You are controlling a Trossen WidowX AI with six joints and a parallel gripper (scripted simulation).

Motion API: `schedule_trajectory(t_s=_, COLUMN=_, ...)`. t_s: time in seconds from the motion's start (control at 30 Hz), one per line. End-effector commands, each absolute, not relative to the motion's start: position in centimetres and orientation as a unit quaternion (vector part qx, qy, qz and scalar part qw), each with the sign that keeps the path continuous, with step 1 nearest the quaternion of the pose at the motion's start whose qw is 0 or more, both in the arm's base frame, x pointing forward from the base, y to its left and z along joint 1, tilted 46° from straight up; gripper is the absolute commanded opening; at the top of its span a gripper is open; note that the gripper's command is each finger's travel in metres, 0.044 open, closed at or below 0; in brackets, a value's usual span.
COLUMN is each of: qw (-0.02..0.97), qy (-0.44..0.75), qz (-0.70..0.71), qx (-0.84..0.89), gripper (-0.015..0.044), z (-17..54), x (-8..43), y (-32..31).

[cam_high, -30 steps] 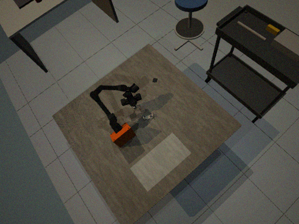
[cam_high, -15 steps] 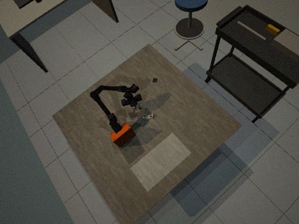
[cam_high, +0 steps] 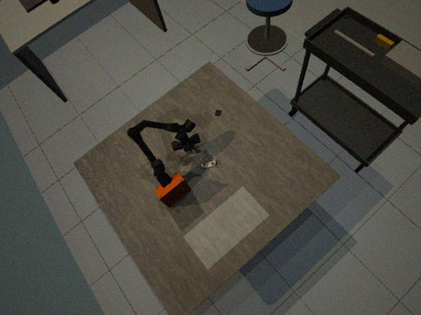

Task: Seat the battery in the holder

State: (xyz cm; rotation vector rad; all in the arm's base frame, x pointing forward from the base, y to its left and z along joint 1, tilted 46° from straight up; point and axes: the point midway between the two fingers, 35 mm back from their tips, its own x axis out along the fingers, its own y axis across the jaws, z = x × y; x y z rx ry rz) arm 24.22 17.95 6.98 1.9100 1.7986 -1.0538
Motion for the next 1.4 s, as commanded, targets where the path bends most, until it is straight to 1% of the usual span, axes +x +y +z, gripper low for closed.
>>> schedule_trajectory(t_s=0.0, qw=0.154, qy=0.629, qz=-0.375, qx=0.664, gripper=0.0243, z=6.2, x=23.9, y=18.4)
schedule_trajectory(t_s=0.13, qw=0.154, qy=0.629, qz=-0.374, qx=0.664, gripper=0.0243, z=5.9, x=23.8, y=18.7)
schedule_trajectory(t_s=0.3, qw=0.154, qy=0.629, qz=-0.374, qx=0.664, gripper=0.0112, z=5.9, x=23.8, y=18.7)
schedule_trajectory(t_s=0.43, qw=0.154, qy=0.629, qz=-0.374, qx=0.664, gripper=0.0085, z=5.9, x=23.8, y=18.7)
schedule_trajectory(t_s=0.63, qw=0.154, qy=0.629, qz=-0.374, qx=0.664, gripper=0.0082, z=6.0, x=23.9, y=18.6)
schedule_trajectory(t_s=0.87, qw=0.155, qy=0.628, qz=-0.375, qx=0.664, gripper=0.0082, z=9.0, x=24.2, y=15.4)
schedule_trajectory(t_s=1.03, qw=0.157, qy=0.629, qz=-0.373, qx=0.663, gripper=0.0082, z=9.3, x=24.3, y=15.1)
schedule_trajectory(t_s=1.37, qw=0.267, qy=0.676, qz=-0.275, qx=0.630, gripper=0.0082, z=7.1, x=26.3, y=12.3)
